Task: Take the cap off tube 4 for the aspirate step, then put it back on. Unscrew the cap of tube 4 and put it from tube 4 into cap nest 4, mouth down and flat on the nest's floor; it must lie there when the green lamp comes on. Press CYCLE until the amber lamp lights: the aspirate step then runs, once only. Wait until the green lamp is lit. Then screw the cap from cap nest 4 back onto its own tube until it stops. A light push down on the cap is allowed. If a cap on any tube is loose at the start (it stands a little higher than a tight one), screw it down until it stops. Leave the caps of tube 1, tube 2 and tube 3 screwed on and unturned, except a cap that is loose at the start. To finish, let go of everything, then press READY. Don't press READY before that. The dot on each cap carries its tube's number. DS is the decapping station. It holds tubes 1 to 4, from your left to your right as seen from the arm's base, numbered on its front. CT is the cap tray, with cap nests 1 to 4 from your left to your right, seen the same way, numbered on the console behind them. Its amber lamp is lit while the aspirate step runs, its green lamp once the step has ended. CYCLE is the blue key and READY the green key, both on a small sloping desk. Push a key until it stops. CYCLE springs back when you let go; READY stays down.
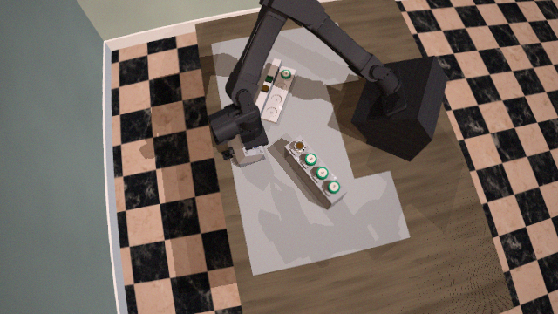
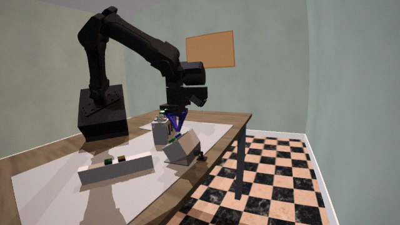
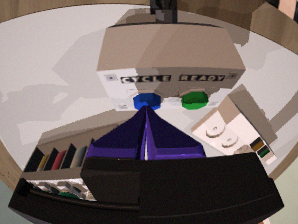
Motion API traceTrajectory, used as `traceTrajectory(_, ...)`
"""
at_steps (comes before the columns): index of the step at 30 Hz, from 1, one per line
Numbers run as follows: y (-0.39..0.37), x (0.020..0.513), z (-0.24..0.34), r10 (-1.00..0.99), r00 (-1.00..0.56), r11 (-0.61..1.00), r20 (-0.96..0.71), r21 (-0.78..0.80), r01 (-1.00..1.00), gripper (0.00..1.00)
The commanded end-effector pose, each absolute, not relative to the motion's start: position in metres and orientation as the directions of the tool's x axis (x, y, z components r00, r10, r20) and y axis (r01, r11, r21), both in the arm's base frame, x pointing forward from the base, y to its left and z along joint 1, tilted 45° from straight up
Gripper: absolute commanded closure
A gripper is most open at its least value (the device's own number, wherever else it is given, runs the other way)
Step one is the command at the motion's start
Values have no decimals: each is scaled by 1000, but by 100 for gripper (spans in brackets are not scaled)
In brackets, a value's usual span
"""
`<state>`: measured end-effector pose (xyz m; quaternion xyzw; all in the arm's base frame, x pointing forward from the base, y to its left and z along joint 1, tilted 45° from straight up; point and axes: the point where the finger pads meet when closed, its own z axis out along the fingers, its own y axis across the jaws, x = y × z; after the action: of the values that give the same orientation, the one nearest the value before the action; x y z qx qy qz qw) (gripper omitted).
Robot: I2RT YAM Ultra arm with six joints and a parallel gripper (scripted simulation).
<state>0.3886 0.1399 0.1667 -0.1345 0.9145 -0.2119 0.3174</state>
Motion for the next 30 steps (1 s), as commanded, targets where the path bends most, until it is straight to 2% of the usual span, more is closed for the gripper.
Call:
traceTrajectory(1,143,391,172,-381,-749,878,-542,-465,-110,100)
traceTrajectory(30,140,397,165,-381,-749,878,-542,-466,-110,100)
